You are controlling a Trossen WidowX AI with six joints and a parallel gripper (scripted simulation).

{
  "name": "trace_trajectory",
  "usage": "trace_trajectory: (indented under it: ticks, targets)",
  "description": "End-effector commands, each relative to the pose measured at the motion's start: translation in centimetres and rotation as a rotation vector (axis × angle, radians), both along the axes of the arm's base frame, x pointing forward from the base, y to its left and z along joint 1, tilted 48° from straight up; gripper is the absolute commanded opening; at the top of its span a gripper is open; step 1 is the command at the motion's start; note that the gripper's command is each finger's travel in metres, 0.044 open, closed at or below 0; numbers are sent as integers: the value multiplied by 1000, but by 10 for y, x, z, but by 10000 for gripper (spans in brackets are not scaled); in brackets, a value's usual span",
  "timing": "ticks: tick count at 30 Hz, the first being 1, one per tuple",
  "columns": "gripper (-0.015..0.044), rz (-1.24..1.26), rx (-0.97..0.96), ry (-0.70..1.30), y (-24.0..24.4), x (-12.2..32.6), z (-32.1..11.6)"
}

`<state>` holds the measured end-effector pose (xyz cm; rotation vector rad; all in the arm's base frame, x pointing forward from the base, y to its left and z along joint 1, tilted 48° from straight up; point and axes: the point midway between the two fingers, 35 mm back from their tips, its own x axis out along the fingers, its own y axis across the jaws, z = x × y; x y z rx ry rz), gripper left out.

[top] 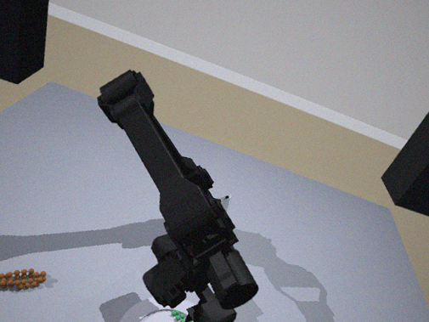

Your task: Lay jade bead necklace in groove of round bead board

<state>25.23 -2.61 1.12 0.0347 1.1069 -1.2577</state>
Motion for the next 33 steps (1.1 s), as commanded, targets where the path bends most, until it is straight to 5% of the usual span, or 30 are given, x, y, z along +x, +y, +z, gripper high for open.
trace_trajectory:
  ticks: [1,31,33]
  targets:
    - [310,-11,1,-14,0,-7,1]
    - [310,-11,-1,-14,-28,-11,-25]
    - [258,-17,3,-17,-27,-10,-23]
